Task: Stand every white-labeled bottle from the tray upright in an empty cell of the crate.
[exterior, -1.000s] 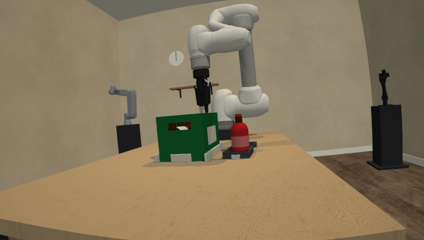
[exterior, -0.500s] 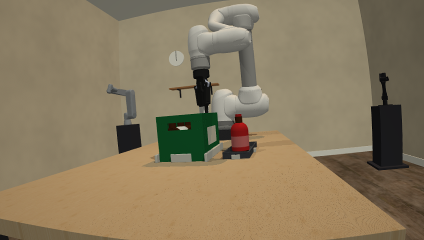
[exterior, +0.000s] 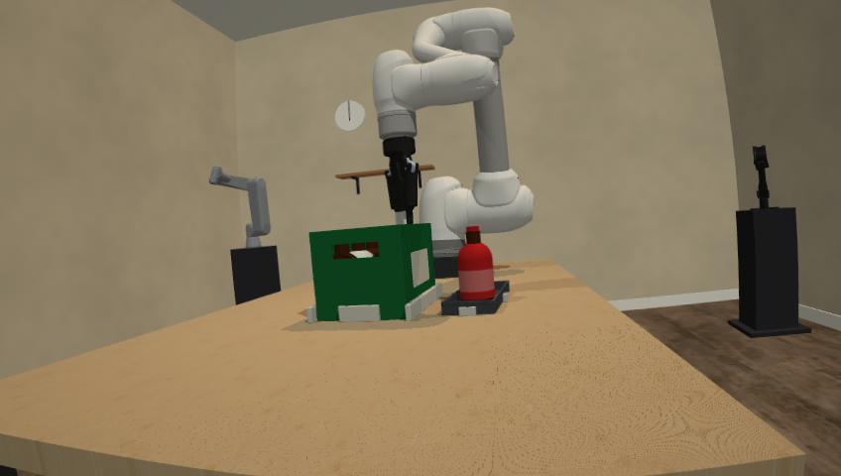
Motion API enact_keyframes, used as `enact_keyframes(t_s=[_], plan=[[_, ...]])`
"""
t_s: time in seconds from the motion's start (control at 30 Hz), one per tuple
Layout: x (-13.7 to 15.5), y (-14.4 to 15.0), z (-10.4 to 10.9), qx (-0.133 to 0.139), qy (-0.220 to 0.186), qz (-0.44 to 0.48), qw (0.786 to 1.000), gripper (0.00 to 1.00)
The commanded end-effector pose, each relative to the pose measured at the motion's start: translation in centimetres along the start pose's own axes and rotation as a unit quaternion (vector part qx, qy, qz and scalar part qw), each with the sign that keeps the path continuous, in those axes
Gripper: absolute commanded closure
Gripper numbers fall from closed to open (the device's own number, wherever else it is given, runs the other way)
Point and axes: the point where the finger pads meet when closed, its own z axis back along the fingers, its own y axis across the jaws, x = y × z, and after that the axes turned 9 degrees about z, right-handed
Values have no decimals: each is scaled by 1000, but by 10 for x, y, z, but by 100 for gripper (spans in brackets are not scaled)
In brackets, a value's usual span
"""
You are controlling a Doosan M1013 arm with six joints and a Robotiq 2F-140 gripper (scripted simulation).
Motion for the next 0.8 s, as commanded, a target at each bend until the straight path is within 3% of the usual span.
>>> enact_keyframes(t_s=[0.0,0.73,0.77], plan=[[0,0,0,0,0,0,1000,100],[0,0,0,0,0,0,1000,100],[0,0,0,0,0,0,1000,62]])
